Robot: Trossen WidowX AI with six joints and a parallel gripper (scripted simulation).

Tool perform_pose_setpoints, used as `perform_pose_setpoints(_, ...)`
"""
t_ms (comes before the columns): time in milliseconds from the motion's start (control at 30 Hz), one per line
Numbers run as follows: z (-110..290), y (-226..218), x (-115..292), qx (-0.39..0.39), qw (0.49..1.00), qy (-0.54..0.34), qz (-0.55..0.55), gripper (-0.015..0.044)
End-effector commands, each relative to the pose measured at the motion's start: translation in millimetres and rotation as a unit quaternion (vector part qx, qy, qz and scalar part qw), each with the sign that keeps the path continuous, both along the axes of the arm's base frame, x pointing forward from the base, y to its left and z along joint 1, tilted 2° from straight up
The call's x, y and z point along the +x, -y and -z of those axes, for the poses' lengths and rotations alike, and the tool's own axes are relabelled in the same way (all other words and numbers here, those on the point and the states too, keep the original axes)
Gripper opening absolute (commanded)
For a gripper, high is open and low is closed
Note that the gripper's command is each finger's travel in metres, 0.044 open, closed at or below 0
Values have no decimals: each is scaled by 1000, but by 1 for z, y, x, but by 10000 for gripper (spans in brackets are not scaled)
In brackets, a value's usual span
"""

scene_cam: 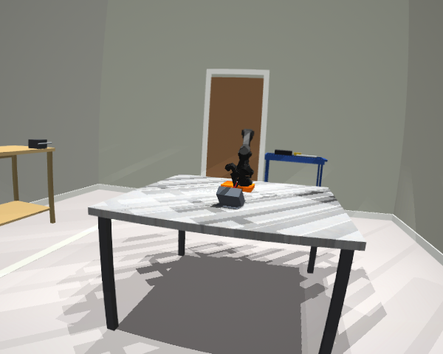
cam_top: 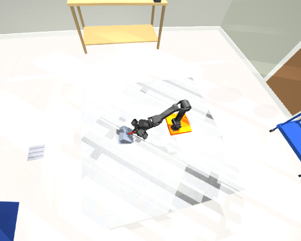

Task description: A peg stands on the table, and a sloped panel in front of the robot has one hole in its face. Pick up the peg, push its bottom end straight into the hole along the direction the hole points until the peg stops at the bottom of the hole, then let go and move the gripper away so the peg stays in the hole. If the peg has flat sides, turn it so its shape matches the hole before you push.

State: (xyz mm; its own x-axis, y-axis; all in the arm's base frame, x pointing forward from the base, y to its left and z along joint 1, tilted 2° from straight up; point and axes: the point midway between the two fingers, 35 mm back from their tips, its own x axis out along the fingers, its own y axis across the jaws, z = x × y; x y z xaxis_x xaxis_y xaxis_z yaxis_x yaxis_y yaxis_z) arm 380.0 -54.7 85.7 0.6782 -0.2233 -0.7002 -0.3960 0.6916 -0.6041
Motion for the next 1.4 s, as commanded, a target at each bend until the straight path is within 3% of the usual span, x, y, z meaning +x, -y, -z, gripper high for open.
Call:
perform_pose_setpoints(0, -1, 0, -1, 0, 1000, 1, 0, 0)
perform_pose_setpoints(1367, 1, 1, 8, 0, 1000, 1, 0, 0)
